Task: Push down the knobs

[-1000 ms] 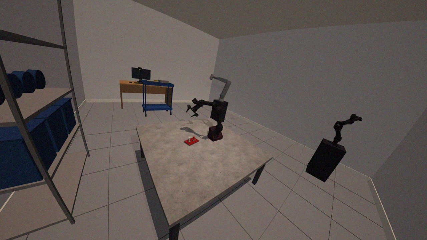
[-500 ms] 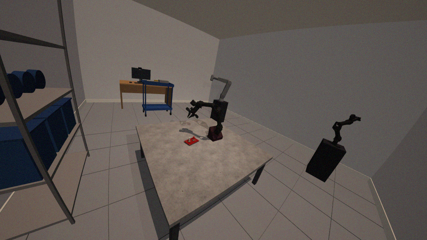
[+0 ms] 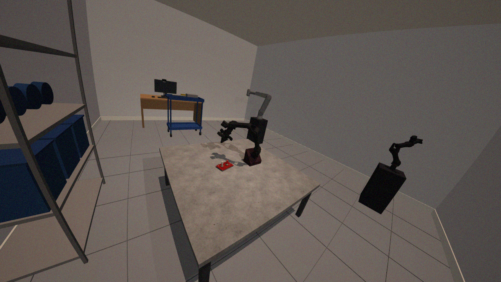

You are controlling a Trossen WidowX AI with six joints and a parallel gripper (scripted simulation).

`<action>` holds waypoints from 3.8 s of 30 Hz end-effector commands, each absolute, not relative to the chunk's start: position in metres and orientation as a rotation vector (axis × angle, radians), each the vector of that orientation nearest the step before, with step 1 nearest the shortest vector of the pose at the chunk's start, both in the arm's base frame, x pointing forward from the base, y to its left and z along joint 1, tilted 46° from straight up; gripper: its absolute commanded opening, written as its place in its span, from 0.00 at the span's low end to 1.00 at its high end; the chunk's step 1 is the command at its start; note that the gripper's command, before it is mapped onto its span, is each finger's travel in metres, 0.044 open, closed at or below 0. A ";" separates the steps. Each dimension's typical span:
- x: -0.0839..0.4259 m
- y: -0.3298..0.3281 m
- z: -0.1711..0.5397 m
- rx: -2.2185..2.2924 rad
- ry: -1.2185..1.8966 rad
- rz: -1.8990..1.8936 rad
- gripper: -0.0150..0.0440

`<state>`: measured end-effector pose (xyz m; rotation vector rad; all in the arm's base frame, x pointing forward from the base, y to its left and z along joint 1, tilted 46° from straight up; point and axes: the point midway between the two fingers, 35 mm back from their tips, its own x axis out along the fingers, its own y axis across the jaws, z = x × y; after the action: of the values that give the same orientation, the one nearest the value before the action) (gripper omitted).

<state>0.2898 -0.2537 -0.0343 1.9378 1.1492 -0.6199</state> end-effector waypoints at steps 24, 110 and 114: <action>0.311 -0.161 -0.007 1.169 1.403 0.047 0.25; 0.312 -0.058 -0.017 0.602 1.402 0.612 0.25; 0.312 -0.058 -0.017 0.602 1.402 0.612 0.25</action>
<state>0.3119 -0.0579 -0.0175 0.5954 1.4023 0.6142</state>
